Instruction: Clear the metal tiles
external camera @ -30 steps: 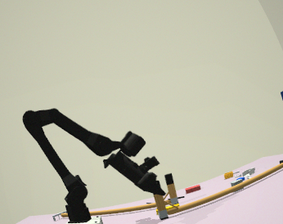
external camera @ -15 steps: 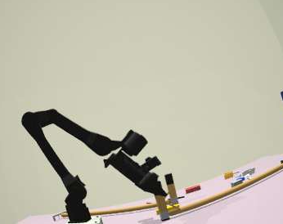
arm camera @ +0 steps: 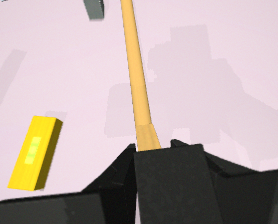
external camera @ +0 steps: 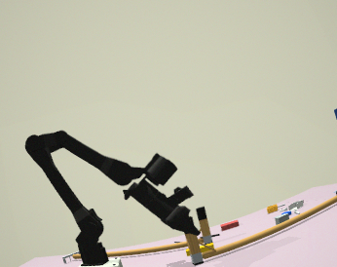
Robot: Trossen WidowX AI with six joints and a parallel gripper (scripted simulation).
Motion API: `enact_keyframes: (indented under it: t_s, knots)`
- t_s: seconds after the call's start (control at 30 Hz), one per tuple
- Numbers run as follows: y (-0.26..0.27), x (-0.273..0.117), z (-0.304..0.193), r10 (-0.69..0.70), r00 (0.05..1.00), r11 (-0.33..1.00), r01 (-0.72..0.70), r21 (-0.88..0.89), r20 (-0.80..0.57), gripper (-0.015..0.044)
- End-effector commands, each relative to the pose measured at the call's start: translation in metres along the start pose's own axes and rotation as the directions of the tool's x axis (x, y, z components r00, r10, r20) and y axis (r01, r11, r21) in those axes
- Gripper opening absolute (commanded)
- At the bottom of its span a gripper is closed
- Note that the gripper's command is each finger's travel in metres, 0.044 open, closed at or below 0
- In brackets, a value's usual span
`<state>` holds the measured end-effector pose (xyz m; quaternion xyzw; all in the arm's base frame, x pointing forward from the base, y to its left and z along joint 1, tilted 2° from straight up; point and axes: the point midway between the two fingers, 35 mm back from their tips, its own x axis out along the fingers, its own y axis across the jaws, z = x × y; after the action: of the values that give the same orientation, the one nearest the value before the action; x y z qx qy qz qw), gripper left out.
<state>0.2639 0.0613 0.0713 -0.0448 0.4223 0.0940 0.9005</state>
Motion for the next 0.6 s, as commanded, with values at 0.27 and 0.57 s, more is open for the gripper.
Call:
enact_keyframes:
  t_s: [0.27,0.57]
  knots:
    - [-0.016,-0.002,0.000,-0.004,1.000,1.000,0.004,0.004,0.005,0.0000]
    - [-0.027,-0.003,-0.002,-0.004,1.000,1.000,0.004,0.002,0.008,0.0000]
